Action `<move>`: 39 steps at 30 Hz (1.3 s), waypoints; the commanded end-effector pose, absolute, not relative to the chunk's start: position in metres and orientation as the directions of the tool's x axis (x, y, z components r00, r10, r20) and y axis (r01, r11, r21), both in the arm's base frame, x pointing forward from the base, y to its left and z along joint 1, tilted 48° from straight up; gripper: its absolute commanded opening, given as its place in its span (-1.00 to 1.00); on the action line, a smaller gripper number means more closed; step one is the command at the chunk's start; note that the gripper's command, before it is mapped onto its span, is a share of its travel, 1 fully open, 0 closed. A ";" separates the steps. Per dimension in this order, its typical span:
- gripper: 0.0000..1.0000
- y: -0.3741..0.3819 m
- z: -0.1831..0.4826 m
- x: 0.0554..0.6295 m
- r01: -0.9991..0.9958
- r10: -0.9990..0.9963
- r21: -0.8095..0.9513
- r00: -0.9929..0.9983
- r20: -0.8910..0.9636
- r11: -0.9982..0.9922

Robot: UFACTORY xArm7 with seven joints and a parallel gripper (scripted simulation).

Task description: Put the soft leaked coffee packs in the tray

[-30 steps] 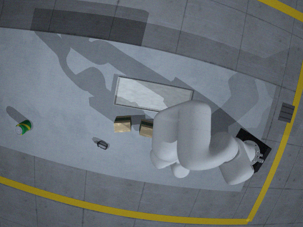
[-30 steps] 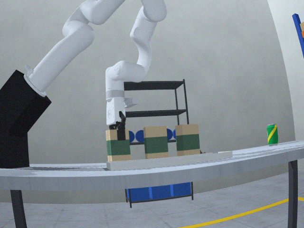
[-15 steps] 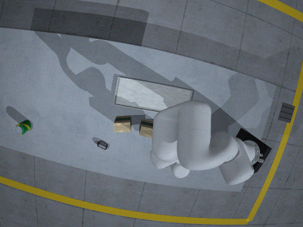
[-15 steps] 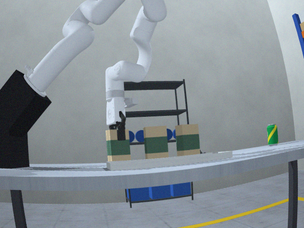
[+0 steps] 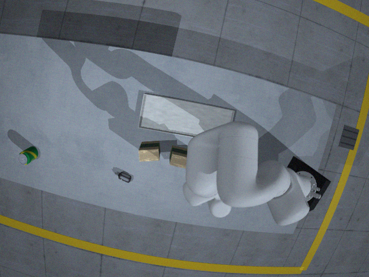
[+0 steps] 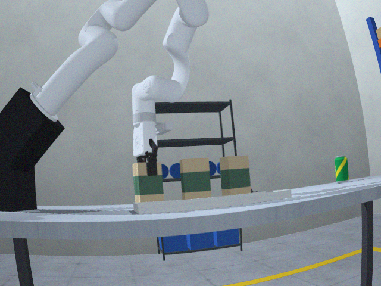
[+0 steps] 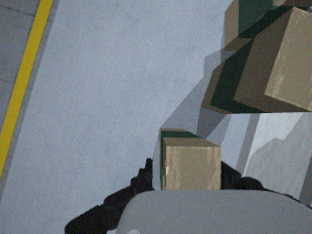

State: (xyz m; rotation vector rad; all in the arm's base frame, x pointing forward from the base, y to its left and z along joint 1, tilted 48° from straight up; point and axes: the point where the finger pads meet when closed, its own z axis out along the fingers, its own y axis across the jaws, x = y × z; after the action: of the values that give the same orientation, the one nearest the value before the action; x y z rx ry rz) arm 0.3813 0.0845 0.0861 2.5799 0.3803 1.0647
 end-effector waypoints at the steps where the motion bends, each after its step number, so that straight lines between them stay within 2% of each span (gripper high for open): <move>1: 0.66 0.087 0.092 0.375 0.121 0.362 0.391 0.685 0.632 -0.913; 16: 0.66 0.101 0.142 0.322 0.121 0.362 0.391 0.685 0.632 -0.913; 29: 0.66 0.102 0.145 0.318 0.121 0.362 0.391 0.685 0.632 -0.913; 39: 0.66 0.064 0.246 0.401 -0.083 0.079 0.187 0.691 0.719 -0.979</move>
State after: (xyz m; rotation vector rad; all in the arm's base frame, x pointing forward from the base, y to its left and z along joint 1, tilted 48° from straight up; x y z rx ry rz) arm 0.3776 0.0750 0.2196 2.6652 0.0909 1.1463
